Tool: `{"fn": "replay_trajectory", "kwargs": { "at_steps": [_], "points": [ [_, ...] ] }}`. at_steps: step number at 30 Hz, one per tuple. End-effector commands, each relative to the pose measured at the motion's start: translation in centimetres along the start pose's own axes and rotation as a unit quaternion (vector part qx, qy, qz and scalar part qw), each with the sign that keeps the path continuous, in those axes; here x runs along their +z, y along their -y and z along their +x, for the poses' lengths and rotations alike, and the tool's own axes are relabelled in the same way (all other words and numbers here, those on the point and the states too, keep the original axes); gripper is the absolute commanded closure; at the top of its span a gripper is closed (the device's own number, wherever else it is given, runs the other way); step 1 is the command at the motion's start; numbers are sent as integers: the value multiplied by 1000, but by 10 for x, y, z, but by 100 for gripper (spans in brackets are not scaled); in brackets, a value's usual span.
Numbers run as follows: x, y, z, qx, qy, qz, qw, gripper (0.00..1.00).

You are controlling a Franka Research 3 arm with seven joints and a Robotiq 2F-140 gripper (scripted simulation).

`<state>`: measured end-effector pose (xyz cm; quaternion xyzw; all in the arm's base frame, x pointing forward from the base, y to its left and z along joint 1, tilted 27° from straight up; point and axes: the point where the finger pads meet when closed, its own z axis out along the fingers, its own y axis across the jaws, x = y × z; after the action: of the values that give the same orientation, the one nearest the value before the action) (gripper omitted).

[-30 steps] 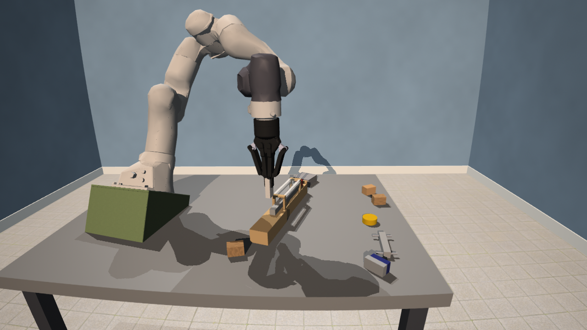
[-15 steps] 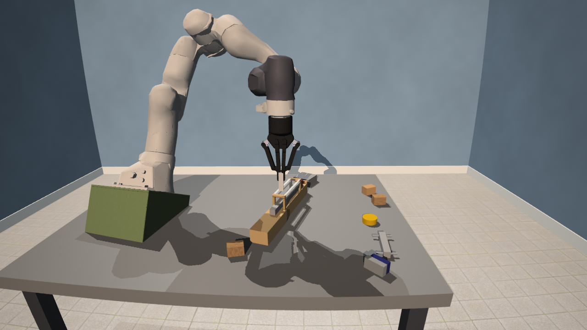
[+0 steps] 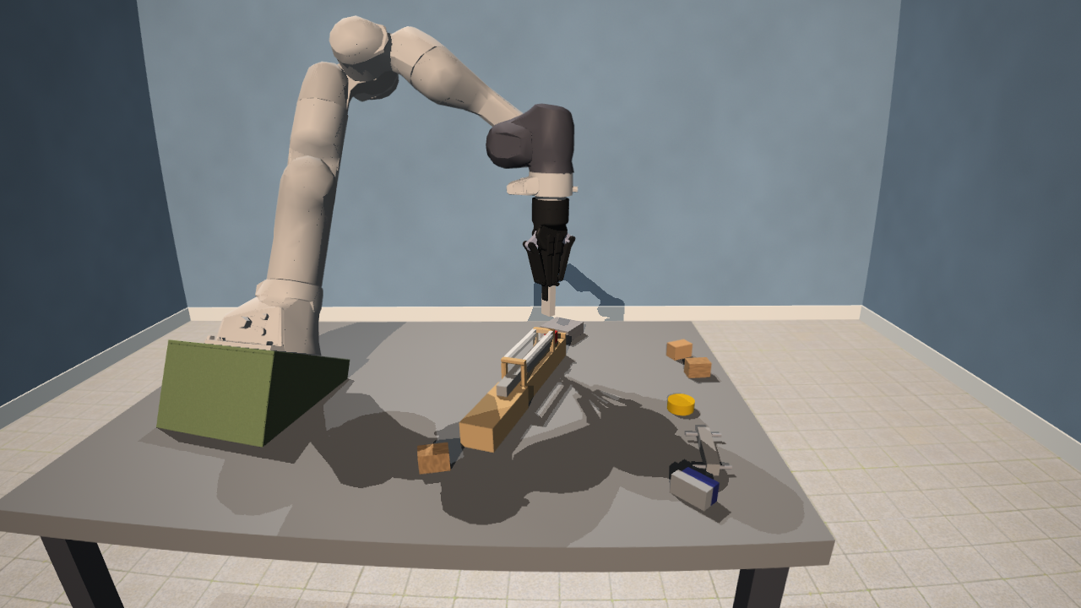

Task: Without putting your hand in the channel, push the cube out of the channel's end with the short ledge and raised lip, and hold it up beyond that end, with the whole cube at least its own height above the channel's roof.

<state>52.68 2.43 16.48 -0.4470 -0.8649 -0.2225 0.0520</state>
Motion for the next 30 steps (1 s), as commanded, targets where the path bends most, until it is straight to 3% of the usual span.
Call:
{"fn": "replay_trajectory", "kwargs": {
  "at_steps": [1,2,7,8,16,18,19,30],
  "points": [
    [-2,-7,4,-99,1,-1,995,100],
    [-2,-10,7,-154,3,2,988,100],
    [-2,-16,13,-235,8,11,972,100],
    [-2,-16,13,-250,9,13,968,75],
    [-2,-16,13,-363,18,27,931,75],
    [-2,-16,13,-363,18,27,931,75],
    [-2,-16,13,-399,21,30,916,75],
    [-2,-16,13,-535,26,41,843,75]
  ]
}}
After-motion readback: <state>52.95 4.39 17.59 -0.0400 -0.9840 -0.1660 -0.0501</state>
